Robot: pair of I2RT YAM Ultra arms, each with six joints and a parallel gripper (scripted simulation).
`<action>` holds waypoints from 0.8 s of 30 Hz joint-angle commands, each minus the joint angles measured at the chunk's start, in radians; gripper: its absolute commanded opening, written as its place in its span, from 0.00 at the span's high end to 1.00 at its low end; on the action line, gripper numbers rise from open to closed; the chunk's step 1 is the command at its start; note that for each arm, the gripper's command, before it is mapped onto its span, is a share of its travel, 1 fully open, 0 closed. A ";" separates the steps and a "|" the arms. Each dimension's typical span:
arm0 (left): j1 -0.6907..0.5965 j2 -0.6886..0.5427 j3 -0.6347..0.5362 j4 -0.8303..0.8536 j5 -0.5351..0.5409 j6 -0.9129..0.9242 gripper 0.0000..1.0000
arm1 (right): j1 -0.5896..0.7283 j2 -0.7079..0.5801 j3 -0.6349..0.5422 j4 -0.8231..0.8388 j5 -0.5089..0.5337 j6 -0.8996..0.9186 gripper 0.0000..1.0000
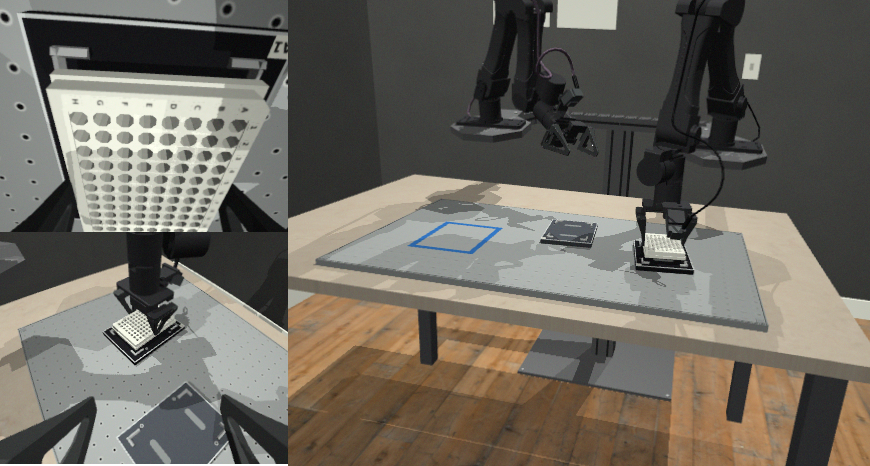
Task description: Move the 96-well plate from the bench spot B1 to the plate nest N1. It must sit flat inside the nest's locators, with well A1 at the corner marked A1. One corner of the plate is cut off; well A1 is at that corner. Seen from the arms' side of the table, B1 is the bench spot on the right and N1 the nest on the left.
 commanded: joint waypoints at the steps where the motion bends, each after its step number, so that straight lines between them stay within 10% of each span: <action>1: -0.012 -0.023 -0.025 -0.009 -0.014 -0.011 0.20 | -0.003 0.006 -0.014 0.001 -0.005 -0.005 0.00; 24: 0.011 0.033 -0.010 0.058 0.009 0.026 0.20 | -0.003 0.006 -0.014 0.001 -0.005 -0.005 0.00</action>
